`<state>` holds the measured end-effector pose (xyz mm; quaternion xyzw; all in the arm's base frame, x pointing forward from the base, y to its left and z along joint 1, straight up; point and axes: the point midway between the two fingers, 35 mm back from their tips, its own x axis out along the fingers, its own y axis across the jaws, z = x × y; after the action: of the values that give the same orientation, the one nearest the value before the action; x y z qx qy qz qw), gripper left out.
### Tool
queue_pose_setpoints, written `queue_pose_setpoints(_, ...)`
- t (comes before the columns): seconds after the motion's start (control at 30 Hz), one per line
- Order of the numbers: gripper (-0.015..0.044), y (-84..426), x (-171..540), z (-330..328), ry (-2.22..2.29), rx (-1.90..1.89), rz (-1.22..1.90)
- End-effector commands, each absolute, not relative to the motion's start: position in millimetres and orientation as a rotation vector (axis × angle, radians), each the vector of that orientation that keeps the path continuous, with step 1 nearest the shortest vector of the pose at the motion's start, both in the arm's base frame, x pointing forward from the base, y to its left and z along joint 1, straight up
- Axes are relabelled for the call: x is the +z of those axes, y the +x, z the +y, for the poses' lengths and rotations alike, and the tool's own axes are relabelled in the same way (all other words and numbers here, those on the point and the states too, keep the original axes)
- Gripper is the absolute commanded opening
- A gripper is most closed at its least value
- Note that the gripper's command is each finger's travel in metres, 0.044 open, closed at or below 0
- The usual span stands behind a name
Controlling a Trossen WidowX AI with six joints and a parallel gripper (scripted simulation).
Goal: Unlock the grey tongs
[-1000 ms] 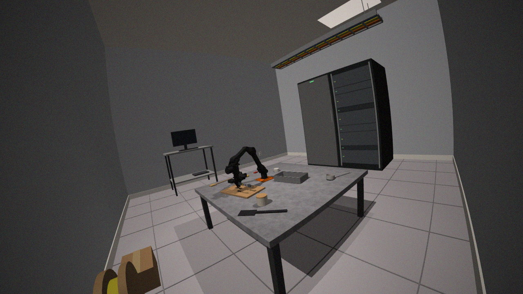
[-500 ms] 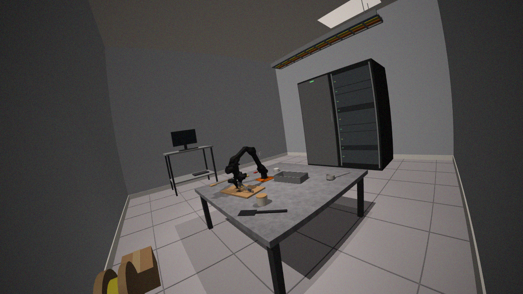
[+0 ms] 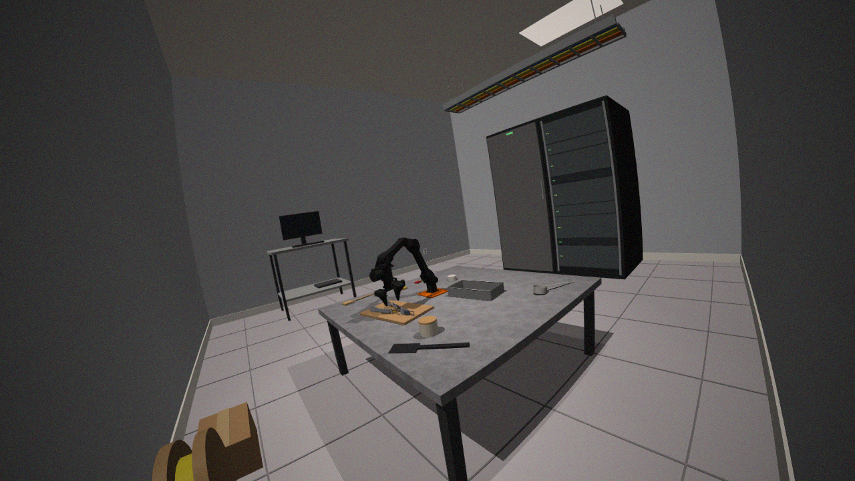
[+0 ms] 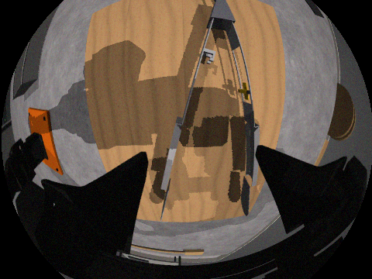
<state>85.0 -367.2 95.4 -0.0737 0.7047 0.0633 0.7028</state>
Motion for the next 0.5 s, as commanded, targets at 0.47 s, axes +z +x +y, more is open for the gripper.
queue_pose_setpoints(0.47,0.0440,60.4,188.5,-234.8,-0.160,0.130,1.571)
